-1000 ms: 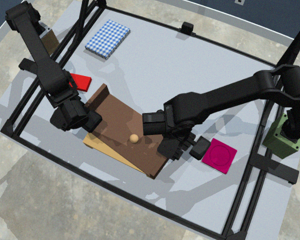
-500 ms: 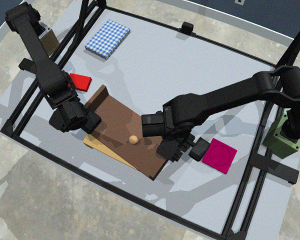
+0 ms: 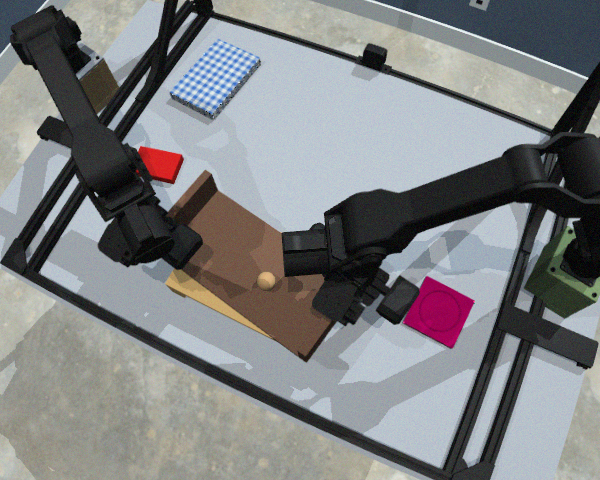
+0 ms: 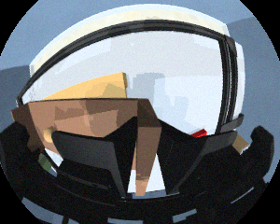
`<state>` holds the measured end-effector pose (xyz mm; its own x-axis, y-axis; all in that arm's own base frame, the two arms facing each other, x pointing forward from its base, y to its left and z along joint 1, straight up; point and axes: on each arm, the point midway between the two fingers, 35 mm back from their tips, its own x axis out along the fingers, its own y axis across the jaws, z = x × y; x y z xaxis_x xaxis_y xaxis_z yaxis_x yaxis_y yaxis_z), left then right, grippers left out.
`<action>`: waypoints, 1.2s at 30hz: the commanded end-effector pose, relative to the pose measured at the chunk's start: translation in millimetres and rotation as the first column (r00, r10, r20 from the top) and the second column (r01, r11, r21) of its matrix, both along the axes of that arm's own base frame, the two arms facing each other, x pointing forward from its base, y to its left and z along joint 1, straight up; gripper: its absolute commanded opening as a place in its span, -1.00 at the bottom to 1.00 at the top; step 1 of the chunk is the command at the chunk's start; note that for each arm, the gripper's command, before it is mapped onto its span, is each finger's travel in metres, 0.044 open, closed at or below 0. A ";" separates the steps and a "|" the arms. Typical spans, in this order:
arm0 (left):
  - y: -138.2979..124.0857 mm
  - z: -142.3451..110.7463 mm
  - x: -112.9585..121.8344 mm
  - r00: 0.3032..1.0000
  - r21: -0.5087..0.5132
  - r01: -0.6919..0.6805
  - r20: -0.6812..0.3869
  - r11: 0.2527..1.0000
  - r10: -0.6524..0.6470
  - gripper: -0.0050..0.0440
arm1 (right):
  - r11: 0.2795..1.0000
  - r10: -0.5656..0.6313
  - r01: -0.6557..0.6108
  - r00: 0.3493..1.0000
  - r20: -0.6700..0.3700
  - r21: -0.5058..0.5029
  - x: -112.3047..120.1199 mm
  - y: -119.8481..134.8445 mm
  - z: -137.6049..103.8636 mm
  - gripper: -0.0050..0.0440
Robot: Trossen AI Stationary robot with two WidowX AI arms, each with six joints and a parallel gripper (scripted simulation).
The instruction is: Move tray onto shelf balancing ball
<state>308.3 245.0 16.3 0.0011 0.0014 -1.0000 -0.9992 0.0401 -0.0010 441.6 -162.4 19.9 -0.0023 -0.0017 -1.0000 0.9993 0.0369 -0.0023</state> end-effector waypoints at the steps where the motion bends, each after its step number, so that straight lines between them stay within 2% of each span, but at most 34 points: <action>1: 0.6 -1.1 -0.4 1.000 0.005 0.000 0.000 1.000 0.000 -0.71 | 1.000 0.000 0.000 1.000 0.002 -0.005 0.4 -0.3 -0.2 -0.71; 36: 0.6 -10.9 -0.4 1.000 0.006 0.000 0.000 1.000 0.000 -0.71 | 1.000 0.000 0.000 1.000 0.002 -0.006 0.4 -0.3 -9.7 -0.71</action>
